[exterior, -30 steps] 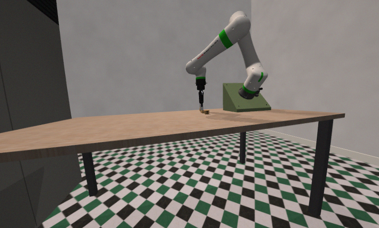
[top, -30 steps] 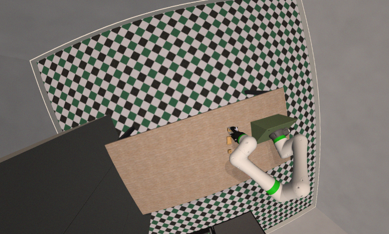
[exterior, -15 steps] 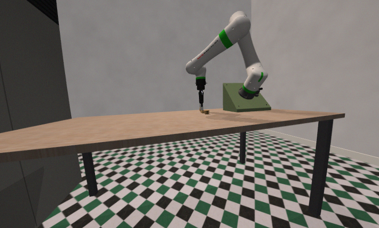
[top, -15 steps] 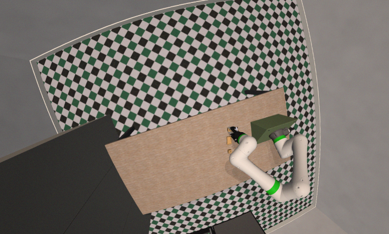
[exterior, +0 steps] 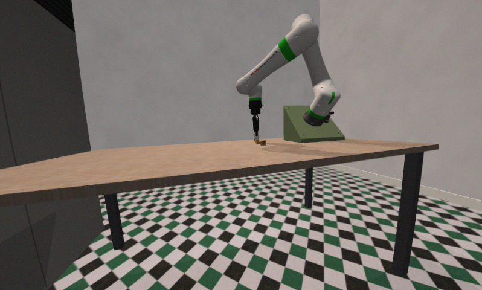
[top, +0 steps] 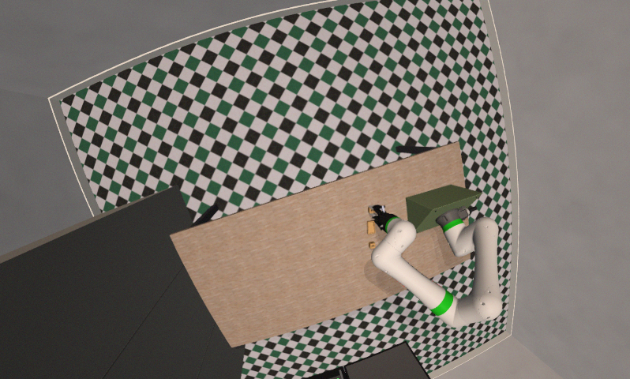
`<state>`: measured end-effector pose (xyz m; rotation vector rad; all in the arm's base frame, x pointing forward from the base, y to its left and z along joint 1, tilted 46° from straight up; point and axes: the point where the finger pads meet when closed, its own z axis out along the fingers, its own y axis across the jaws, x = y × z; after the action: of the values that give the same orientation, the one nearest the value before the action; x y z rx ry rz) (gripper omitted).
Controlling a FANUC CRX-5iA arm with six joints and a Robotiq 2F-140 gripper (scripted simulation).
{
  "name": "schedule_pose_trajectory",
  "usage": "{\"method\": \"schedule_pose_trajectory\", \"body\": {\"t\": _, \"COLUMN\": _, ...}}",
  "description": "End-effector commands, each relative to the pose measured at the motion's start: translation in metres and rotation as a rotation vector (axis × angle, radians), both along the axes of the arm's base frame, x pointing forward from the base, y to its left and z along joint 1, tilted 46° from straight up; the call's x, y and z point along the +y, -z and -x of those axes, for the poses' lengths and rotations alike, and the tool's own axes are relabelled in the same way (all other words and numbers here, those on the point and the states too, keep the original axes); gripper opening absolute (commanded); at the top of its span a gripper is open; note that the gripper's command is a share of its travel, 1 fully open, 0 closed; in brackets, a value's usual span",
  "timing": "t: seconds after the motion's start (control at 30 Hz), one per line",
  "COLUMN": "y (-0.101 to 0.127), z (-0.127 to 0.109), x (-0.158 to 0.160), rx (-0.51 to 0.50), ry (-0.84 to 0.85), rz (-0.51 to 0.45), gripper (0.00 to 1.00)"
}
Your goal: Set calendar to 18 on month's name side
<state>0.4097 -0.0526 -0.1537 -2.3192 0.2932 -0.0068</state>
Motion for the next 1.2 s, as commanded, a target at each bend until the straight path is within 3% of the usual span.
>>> {"method": "schedule_pose_trajectory", "body": {"t": 0.0, "y": 0.0001, "z": -0.0001, "x": -0.0002, "rx": 0.0, "ry": 0.0, "rz": 0.0, "gripper": 0.17}}
{"method": "schedule_pose_trajectory", "body": {"t": 1.17, "y": 0.0026, "z": -0.0004, "x": 0.0024, "rx": 0.0, "ry": 0.0, "rz": 0.0, "gripper": 0.17}}
